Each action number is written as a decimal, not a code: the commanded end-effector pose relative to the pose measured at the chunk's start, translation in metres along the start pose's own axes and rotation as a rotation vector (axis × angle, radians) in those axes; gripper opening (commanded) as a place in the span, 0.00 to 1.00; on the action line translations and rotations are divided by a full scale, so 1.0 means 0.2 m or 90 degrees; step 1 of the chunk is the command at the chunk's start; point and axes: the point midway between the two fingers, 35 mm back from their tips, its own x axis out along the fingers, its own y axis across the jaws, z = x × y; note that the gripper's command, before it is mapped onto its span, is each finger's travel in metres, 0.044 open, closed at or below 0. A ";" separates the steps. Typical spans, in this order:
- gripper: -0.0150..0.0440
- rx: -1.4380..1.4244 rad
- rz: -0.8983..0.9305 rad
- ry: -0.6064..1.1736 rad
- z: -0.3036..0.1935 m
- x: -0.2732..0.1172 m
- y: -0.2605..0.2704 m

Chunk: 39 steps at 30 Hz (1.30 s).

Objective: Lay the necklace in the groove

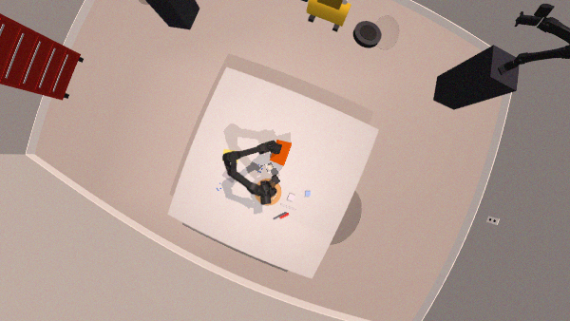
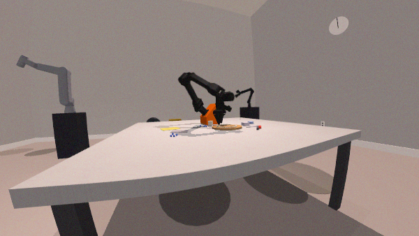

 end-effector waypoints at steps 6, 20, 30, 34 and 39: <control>1.00 0.002 0.002 0.000 0.00 0.00 0.00; 0.56 0.001 0.003 -0.002 0.05 -0.16 0.00; 0.46 0.002 -0.001 -0.005 0.06 -0.11 0.00; 0.46 0.001 0.000 -0.005 0.06 -0.08 0.00; 0.46 0.001 0.001 -0.003 0.05 -0.04 0.00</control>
